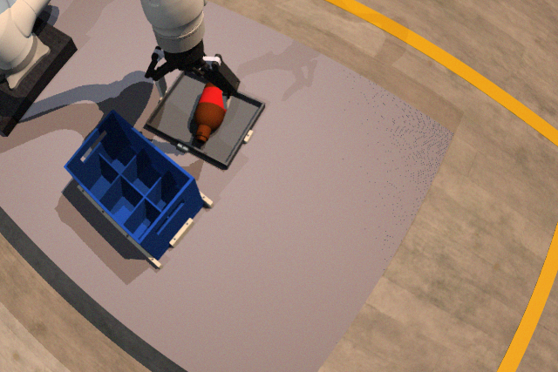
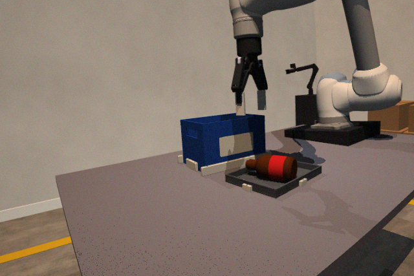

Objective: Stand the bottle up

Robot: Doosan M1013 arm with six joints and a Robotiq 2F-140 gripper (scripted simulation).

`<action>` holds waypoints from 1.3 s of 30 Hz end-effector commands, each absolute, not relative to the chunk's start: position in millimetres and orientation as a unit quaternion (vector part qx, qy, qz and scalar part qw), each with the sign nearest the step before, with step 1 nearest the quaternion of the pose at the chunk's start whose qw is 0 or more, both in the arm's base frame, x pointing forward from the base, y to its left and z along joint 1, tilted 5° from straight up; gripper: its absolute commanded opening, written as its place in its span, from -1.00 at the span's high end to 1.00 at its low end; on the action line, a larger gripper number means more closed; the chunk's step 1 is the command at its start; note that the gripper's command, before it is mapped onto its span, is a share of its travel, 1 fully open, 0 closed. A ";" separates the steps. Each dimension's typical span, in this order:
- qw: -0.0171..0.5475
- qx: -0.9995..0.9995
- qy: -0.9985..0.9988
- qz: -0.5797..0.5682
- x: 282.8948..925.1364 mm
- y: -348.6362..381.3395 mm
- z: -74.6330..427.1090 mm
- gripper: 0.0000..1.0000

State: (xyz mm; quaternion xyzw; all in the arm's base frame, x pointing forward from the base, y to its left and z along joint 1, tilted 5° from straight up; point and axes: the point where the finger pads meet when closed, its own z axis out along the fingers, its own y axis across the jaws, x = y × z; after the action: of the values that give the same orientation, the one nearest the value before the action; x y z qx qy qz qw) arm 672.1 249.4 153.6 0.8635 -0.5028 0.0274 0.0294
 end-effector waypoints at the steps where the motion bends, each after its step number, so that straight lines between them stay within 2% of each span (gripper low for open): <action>1: 0.029 0.862 -0.506 0.028 671.8 251.3 152.6 -1.00; 3: 0.029 0.862 -0.506 0.028 671.7 251.4 152.5 -1.00; 4: 0.029 0.862 -0.506 0.028 671.7 251.4 152.5 0.80; 39: 0.029 0.862 -0.506 0.028 671.7 251.4 152.5 0.80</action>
State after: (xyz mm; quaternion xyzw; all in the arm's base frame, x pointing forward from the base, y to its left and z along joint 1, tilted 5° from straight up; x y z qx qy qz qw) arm 671.8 251.4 152.4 0.8615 -0.5061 0.0279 0.0295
